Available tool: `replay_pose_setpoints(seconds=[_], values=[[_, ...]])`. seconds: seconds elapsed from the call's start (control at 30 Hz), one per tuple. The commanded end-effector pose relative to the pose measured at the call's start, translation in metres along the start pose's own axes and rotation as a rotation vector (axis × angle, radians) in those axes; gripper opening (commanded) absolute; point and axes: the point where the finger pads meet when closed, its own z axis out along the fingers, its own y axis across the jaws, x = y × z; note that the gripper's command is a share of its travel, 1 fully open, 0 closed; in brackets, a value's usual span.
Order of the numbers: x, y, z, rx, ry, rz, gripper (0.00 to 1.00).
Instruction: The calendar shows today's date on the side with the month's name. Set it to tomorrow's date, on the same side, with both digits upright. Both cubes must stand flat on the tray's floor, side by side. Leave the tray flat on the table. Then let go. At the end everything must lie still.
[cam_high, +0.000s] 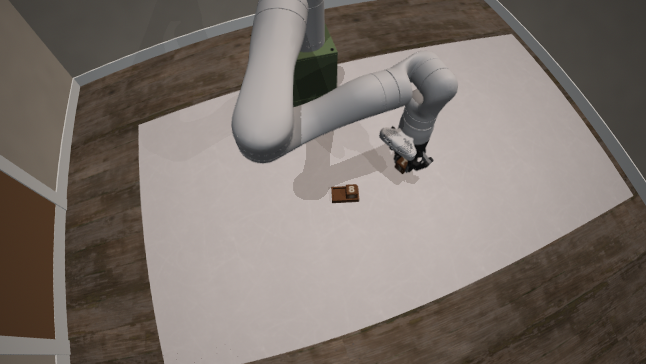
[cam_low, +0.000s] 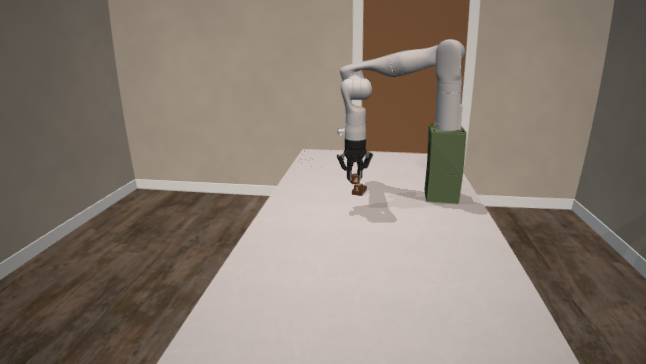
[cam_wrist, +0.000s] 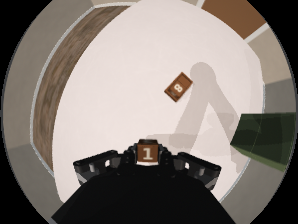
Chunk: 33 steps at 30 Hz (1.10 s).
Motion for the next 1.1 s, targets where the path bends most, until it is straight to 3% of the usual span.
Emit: replay_pose_setpoints(seconds=[0.0, 0.43, 1.07], values=[[0.002, -0.001, -0.001, 0.003, 0.001, -0.012, 0.26], [0.008, 0.0, -0.002, 0.008, 0.002, -0.134, 0.26], [0.03, 0.005, -0.003, 0.021, 0.008, -0.509, 0.26]])
